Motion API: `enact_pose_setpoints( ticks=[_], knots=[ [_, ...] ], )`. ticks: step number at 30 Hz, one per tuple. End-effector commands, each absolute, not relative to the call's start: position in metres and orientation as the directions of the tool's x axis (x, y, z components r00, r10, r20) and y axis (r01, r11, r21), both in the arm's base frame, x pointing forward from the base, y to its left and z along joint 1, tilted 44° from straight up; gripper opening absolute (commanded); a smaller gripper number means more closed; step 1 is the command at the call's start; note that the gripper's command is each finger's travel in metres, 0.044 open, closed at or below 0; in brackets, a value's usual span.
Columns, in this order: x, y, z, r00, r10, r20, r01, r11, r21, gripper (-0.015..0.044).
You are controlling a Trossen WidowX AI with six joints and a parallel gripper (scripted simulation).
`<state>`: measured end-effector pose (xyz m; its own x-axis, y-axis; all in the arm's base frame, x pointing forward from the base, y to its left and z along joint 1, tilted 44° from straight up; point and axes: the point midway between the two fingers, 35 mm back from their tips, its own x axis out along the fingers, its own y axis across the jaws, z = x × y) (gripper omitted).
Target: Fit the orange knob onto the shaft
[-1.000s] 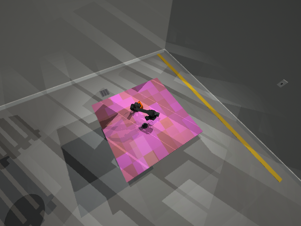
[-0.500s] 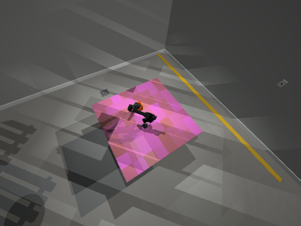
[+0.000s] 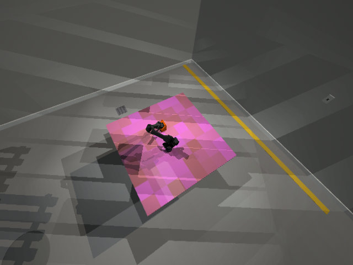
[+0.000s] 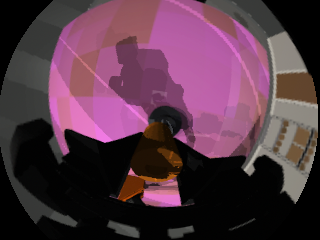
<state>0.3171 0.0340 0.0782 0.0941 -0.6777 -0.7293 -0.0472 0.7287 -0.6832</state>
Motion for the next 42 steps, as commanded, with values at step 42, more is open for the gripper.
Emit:
enact_pose_setpoints(
  ticks=[42],
  knots=[
    [0.319, 0.0, 0.068, 0.099, -0.686, -0.721, -0.042, 0.721, -0.692, 0.0]
  ],
)
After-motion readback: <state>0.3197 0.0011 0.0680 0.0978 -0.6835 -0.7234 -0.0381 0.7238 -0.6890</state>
